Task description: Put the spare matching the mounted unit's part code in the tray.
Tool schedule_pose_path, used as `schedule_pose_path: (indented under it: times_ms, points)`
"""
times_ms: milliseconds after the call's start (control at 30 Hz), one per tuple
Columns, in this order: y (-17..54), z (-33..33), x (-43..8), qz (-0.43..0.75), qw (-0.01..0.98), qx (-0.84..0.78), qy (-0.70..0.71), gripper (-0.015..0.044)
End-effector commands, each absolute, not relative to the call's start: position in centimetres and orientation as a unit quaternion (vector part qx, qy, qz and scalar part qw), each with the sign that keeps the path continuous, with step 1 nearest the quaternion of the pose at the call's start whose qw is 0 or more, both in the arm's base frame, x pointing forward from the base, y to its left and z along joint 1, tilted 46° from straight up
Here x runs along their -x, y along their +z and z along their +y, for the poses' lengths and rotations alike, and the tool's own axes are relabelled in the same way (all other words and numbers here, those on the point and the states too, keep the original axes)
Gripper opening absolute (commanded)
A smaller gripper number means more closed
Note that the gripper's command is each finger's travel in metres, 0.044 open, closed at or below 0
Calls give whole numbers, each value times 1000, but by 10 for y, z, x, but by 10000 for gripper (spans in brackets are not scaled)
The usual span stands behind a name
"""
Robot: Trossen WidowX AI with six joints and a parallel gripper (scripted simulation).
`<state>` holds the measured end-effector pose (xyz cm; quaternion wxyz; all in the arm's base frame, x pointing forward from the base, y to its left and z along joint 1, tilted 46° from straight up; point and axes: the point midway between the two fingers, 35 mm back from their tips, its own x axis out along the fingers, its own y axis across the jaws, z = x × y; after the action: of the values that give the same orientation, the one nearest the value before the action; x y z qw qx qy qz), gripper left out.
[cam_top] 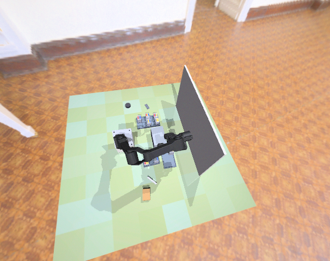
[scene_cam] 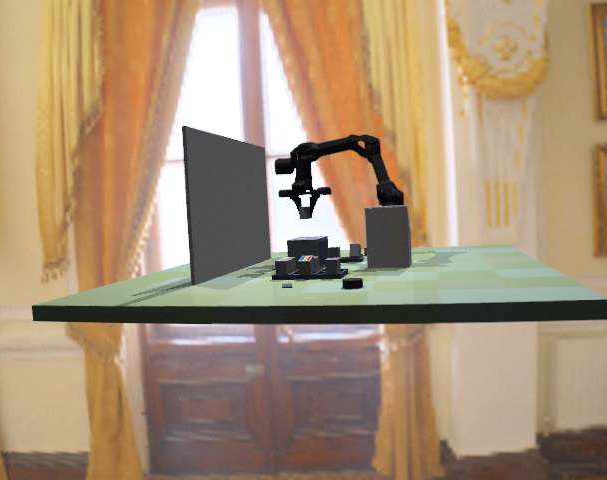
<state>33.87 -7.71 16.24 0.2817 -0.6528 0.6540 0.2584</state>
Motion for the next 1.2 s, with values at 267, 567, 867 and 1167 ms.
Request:
schedule_pose_path:
  times_ms: [267, 567, 867, 1167]
  points:
    - [161, -84, -341, 652, 277, 656, 261, 0]
    - [154, -91, -343, 652, 277, 655, 261, 0]
    - [147, -97, -345, 652, 278, 655, 262, 0]
    - [140, -103, -346, 652, 279, 655, 262, 0]
